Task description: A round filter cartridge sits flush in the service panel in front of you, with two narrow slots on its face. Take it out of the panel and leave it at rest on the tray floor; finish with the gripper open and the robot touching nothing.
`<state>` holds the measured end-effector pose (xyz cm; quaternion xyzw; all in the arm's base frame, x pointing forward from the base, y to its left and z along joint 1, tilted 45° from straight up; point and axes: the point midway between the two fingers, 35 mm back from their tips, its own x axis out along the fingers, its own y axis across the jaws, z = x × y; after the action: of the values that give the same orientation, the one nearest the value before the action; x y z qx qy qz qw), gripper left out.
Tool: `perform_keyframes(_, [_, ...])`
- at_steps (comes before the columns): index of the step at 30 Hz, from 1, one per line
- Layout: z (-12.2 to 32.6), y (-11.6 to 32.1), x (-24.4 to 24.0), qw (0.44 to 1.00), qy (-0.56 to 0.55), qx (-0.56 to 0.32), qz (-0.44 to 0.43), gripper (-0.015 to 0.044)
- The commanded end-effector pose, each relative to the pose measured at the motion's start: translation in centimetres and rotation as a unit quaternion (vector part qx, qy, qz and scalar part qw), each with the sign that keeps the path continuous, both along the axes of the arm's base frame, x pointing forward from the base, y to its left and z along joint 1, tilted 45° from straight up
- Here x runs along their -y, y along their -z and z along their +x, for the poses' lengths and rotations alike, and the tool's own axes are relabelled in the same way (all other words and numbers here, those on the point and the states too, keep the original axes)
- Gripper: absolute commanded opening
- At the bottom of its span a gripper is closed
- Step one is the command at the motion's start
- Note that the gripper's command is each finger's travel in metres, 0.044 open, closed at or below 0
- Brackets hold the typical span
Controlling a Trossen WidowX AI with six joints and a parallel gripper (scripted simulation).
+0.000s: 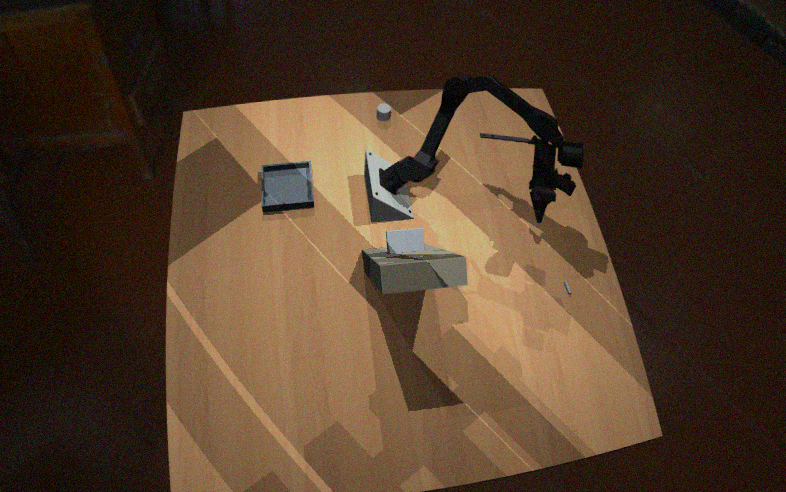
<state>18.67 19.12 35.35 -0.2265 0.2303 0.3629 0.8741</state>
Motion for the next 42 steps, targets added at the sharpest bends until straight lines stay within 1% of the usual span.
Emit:
perform_keyframes(1, [1.9, 1.3, 0.9, 0.999, 0.025, -0.029, 0.005, 0.0116])
perform_keyframes(10, [5.8, 3.6, 3.8, 0.992, 0.086, -0.087, 0.03, 0.0116])
perform_keyframes(20, [10.3, 6.7, 10.2, 0.966, 0.177, -0.161, 0.099, 0.0116])
perform_keyframes(25, [12.2, 8.7, 15.2, 0.937, 0.234, -0.2, 0.162, 0.0116])
perform_keyframes(29, [12.7, 10.2, 19.1, 0.911, 0.282, -0.221, 0.206, 0.0116])
perform_keyframes(34, [12.1, 13.6, 24.3, 0.845, 0.395, -0.264, 0.245, 0.0116])
perform_keyframes(39, [12.3, 15.3, 26.7, 0.827, 0.379, -0.281, 0.305, 0.0116])
perform_keyframes(42, [12.0, 16.6, 29.4, 0.805, 0.361, -0.28, 0.377, 0.0116])
